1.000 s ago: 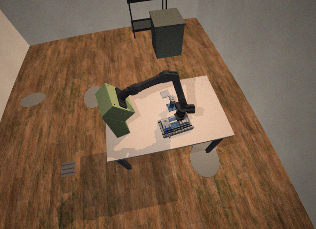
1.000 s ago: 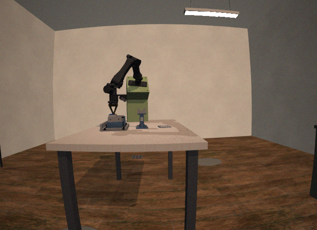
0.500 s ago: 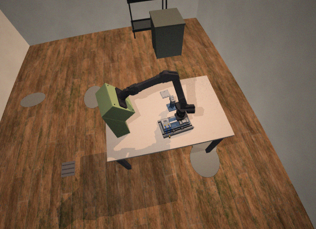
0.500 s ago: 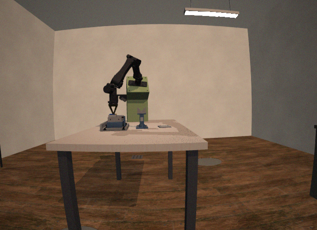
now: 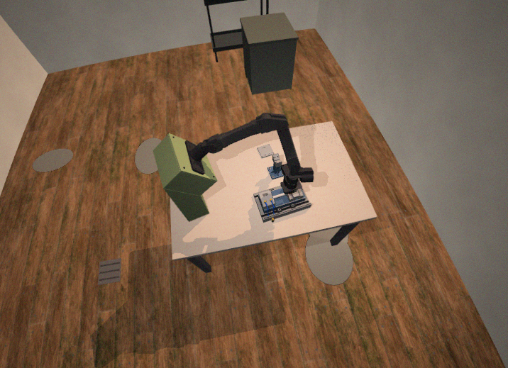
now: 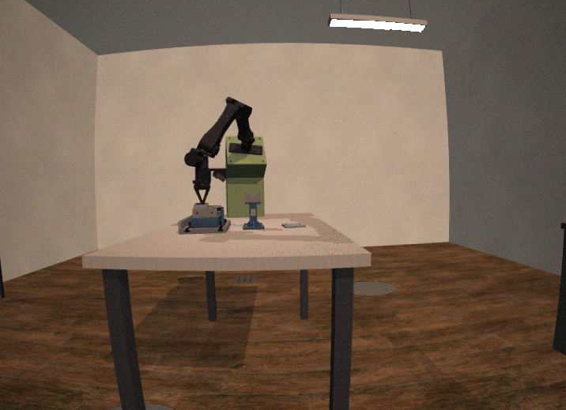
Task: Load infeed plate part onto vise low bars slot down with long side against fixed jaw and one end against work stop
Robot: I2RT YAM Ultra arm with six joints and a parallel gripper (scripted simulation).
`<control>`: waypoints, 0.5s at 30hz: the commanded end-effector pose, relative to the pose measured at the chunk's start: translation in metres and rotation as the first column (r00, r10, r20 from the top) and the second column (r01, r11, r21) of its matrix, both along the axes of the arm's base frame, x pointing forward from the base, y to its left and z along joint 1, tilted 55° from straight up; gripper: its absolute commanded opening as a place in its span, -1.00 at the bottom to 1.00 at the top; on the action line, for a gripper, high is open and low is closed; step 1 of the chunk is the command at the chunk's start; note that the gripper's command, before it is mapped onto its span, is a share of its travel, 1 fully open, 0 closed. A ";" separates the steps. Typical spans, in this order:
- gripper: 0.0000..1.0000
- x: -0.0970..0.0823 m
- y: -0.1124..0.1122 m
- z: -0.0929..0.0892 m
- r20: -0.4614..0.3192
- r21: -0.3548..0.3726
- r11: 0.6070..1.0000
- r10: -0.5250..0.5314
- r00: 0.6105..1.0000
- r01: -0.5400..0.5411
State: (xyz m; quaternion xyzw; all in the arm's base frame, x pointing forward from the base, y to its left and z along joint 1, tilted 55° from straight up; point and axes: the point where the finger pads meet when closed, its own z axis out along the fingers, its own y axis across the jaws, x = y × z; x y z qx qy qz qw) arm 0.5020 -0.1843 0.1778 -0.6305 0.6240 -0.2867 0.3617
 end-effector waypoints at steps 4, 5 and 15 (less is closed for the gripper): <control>-1.00 0.003 -0.008 0.014 0.032 -0.009 1.000 -0.011 0.999 0.011; -1.00 0.003 -0.008 0.014 0.032 -0.009 1.000 -0.011 0.999 0.011; -1.00 0.002 -0.008 0.005 0.006 0.006 1.000 -0.012 1.000 0.012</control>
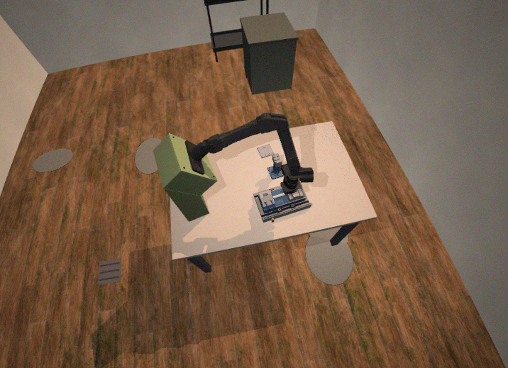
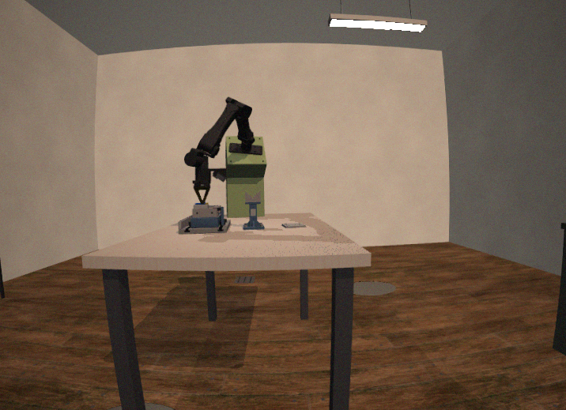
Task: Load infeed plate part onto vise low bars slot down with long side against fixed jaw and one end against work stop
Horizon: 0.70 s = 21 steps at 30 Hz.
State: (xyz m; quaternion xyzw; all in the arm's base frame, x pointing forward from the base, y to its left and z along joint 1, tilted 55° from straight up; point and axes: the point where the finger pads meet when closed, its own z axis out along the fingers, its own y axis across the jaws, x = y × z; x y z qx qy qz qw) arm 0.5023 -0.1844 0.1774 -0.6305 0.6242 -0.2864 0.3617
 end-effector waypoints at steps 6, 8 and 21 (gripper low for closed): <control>-1.00 0.001 -0.009 0.013 0.018 -0.001 1.000 -0.013 1.000 0.013; -1.00 0.001 -0.009 0.013 0.018 -0.001 1.000 -0.013 1.000 0.013; -1.00 0.001 -0.009 0.013 0.018 -0.001 1.000 -0.013 1.000 0.013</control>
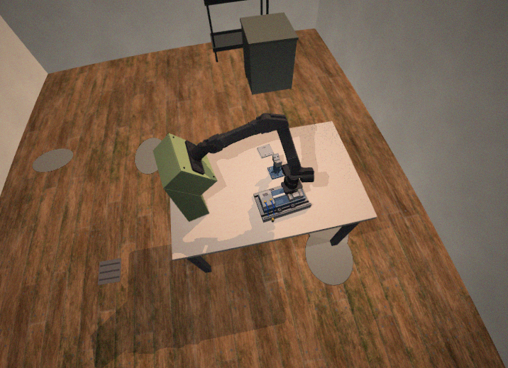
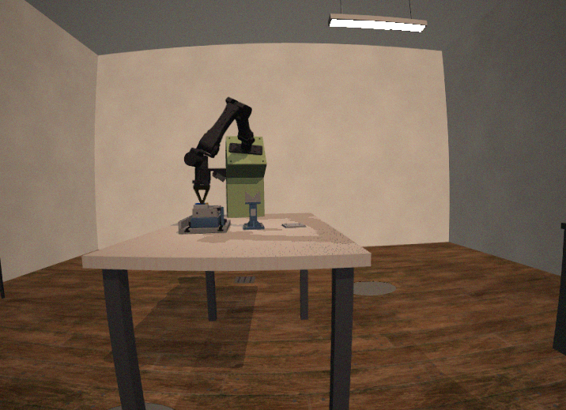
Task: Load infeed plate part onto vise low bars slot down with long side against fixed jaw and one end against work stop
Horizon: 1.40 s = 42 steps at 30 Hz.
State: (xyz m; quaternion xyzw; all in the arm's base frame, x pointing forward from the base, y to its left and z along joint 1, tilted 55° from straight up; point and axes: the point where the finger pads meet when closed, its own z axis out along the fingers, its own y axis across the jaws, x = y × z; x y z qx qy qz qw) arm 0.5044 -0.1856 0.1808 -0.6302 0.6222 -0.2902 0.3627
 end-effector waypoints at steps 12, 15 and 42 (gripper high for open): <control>-1.00 -0.001 -0.008 0.009 0.010 0.004 1.000 -0.013 1.000 0.013; -1.00 -0.001 -0.008 0.009 0.010 0.004 1.000 -0.013 1.000 0.013; -1.00 -0.008 -0.004 0.003 0.006 0.006 1.000 -0.012 1.000 0.012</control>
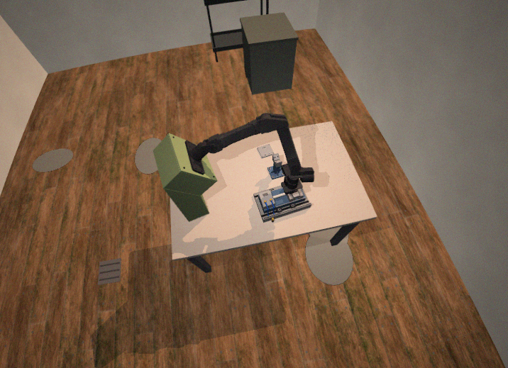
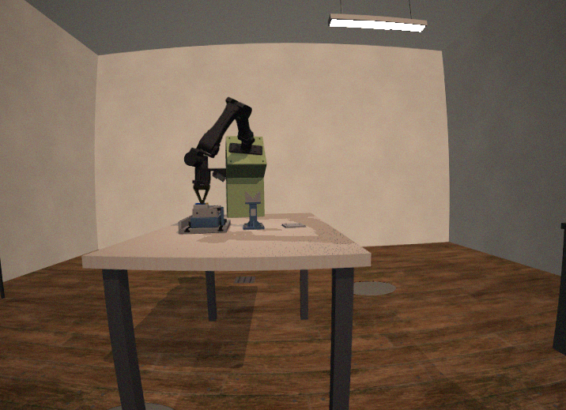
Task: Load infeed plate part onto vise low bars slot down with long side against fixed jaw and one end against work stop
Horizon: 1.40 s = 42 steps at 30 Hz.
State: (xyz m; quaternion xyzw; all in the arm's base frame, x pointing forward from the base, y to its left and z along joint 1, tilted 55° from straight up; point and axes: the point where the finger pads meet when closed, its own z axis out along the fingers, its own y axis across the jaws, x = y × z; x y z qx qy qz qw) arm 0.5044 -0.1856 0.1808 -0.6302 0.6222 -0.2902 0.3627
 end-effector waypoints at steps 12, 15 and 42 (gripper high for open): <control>-1.00 -0.008 -0.004 0.003 0.006 0.006 1.000 -0.012 1.000 0.012; -1.00 -0.008 -0.004 0.003 0.006 0.006 1.000 -0.012 1.000 0.012; -1.00 -0.008 -0.005 0.006 0.020 -0.003 1.000 -0.012 1.000 0.012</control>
